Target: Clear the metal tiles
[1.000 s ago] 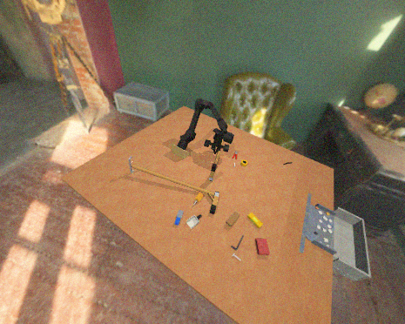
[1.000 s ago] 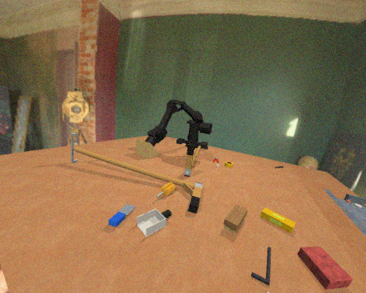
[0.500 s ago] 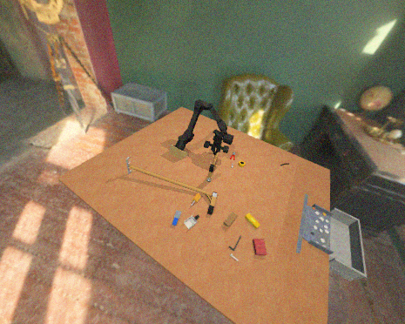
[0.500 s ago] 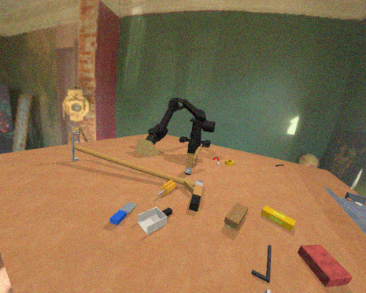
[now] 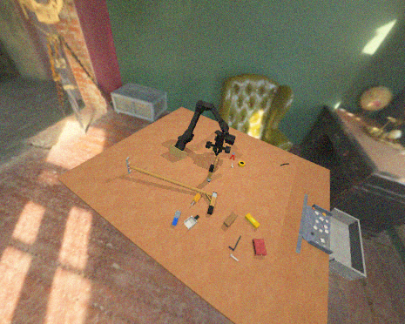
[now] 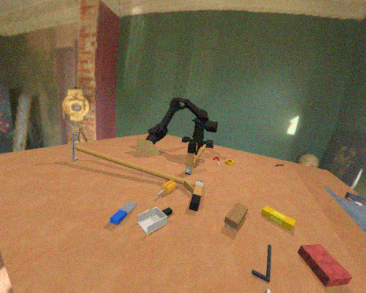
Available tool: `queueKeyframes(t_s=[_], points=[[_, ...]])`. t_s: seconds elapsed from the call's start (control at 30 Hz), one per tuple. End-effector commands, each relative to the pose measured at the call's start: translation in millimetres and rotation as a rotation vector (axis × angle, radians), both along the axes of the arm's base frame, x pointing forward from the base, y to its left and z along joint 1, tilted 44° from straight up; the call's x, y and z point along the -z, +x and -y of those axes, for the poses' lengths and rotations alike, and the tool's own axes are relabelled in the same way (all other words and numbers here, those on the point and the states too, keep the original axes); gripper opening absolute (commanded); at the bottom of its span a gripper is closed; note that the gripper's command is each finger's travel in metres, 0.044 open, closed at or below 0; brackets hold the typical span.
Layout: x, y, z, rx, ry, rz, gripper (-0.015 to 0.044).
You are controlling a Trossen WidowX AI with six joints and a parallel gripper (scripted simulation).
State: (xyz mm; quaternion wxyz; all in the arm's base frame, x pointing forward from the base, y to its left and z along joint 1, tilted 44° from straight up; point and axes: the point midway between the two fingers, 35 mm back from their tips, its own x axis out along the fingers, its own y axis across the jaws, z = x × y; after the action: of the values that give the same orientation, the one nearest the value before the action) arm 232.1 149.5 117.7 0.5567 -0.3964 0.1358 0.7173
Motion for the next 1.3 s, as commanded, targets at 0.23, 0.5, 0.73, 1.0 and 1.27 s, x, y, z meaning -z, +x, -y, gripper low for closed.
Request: queueKeyframes(t_s=[0.23,0.5,0.73,1.0,1.27], points=[[-1,12,-5,0.001,0.001,-0.007,0.0],[-2,19,-8,0.001,0.001,-0.006,0.0],[-3,25,-11,0.001,0.002,-0.006,0.0],[-5,32,-15,0.0,0.002,-0.005,0.0],[-6,39,-18,0.0,0.003,-0.005,0.0]])
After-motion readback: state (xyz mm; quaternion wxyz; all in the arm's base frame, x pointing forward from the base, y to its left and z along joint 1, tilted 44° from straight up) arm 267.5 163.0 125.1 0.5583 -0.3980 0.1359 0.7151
